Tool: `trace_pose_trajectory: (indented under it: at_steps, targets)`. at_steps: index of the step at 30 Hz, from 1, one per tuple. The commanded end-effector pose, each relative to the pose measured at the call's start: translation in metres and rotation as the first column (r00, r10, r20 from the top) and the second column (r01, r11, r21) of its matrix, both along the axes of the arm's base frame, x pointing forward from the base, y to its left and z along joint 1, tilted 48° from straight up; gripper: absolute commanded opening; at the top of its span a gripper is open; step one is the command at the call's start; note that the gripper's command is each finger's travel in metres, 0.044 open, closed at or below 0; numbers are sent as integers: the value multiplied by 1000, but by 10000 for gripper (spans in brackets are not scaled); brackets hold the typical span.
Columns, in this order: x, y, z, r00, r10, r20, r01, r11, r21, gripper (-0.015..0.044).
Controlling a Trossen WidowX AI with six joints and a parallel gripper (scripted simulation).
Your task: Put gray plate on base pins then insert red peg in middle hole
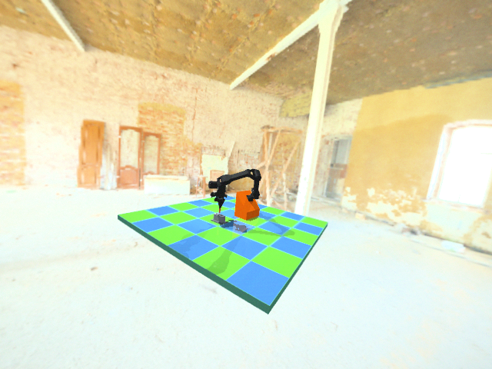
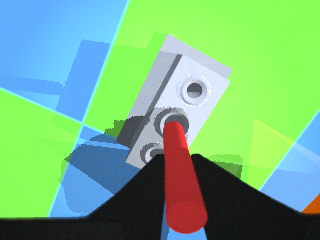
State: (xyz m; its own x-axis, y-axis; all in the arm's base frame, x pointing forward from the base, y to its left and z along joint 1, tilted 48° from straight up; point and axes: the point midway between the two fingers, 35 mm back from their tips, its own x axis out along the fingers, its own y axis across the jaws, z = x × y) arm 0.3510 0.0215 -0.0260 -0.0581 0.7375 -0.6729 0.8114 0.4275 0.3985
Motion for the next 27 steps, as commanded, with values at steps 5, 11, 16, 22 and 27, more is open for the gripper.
trace_pose_trajectory:
  at_steps: [5, 11, 16, 22, 27]
  targets:
    - [-1, 6, -6, 1000, 0, -2, 0, 1000, -1, 0]
    - [-3, 13, -12, 1000, 0, -4, 0, 1000, -1, 0]
    - [-3, 14, -13, 1000, 0, -4, 0, 1000, -1, 0]
    - [-2, 12, -12, 1000, 0, -2, 0, 1000, -3, 0]
    - [-2, 11, -11, 1000, -1, -1, 1, 1000, -5, 0]
